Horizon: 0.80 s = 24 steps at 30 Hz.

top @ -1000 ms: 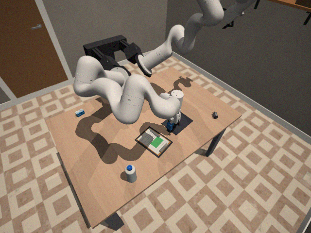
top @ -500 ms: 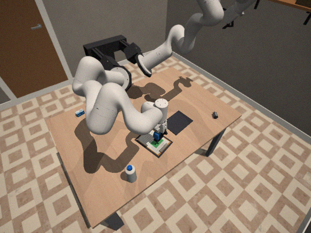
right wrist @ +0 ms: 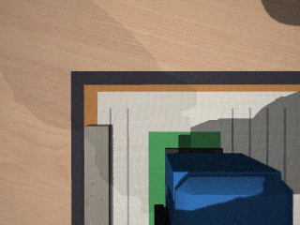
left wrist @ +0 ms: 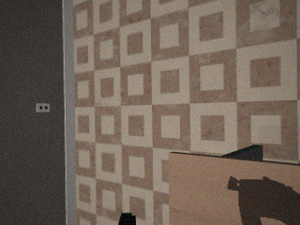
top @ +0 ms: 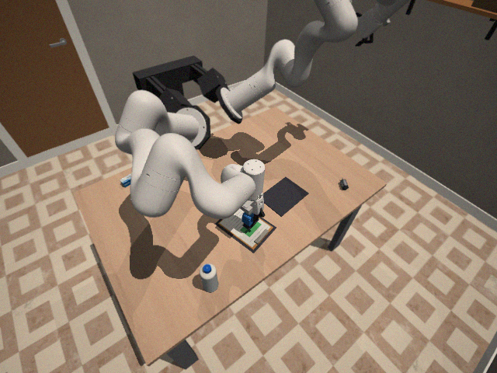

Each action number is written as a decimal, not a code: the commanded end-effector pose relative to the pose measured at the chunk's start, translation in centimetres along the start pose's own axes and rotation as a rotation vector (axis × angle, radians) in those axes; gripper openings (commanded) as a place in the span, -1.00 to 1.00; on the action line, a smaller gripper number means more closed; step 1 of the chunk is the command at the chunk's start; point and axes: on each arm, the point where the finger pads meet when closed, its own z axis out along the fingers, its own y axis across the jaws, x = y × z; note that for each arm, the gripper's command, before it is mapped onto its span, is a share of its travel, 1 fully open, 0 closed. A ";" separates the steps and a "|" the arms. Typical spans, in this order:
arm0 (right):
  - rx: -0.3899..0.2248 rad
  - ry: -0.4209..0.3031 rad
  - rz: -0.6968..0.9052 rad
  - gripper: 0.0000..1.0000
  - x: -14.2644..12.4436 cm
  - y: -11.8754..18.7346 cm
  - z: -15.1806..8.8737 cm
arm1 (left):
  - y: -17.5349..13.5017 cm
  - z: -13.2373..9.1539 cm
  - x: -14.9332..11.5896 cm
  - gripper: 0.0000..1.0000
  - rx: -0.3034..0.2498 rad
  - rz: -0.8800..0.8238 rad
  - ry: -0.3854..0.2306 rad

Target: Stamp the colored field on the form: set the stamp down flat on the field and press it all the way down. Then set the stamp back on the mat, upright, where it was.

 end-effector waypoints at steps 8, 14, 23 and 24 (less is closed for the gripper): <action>0.000 -0.001 0.000 -0.44 0.0 -0.1 1.7 | 0.0 -0.1 0.0 1.00 0.000 0.000 0.002; 0.000 -0.001 0.000 -0.44 0.1 -0.1 2.6 | 0.0 -0.1 0.0 1.00 0.000 0.000 0.002; 0.000 -0.001 0.000 -0.44 0.1 -0.1 3.8 | 0.0 -0.1 0.0 1.00 0.000 0.000 0.002; 0.000 -0.001 0.000 -0.44 0.1 -0.1 3.8 | 0.0 -0.1 0.0 1.00 0.000 0.000 0.002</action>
